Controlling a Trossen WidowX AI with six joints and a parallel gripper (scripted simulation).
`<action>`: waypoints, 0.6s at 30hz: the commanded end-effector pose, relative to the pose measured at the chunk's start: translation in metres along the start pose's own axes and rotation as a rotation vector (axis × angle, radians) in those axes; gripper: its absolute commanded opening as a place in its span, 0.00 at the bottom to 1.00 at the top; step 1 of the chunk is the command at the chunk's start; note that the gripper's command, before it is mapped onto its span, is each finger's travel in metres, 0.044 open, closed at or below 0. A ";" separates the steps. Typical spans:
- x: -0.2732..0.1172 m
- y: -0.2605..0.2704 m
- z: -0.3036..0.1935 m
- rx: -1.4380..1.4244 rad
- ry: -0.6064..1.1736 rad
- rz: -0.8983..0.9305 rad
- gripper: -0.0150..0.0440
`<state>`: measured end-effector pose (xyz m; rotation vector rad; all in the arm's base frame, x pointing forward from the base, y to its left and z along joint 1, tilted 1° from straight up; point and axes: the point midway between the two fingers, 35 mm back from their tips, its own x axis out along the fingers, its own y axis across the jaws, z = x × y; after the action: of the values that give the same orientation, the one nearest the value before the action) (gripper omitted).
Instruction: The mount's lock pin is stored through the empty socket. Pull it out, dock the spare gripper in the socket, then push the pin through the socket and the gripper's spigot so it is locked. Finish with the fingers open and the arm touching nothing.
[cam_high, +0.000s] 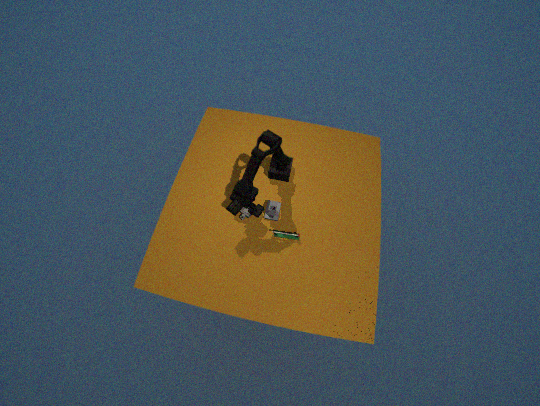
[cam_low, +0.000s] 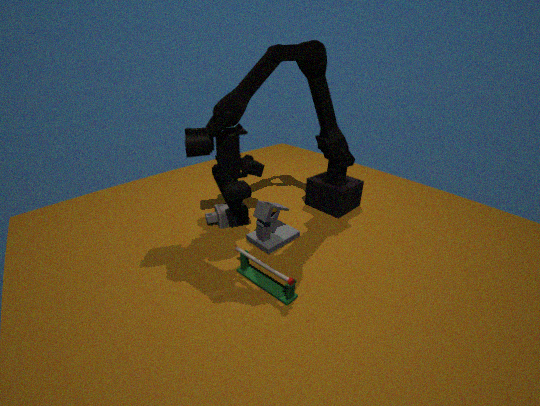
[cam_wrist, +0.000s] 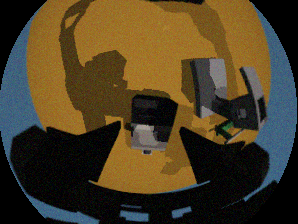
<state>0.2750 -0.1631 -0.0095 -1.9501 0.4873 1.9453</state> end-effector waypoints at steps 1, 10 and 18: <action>-0.009 0.000 0.000 0.000 0.000 0.000 1.00; -0.020 0.000 0.001 0.000 -0.003 0.000 1.00; -0.020 0.000 0.001 0.000 -0.003 0.000 1.00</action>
<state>0.2738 -0.1624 0.0110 -1.9475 0.4865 1.9475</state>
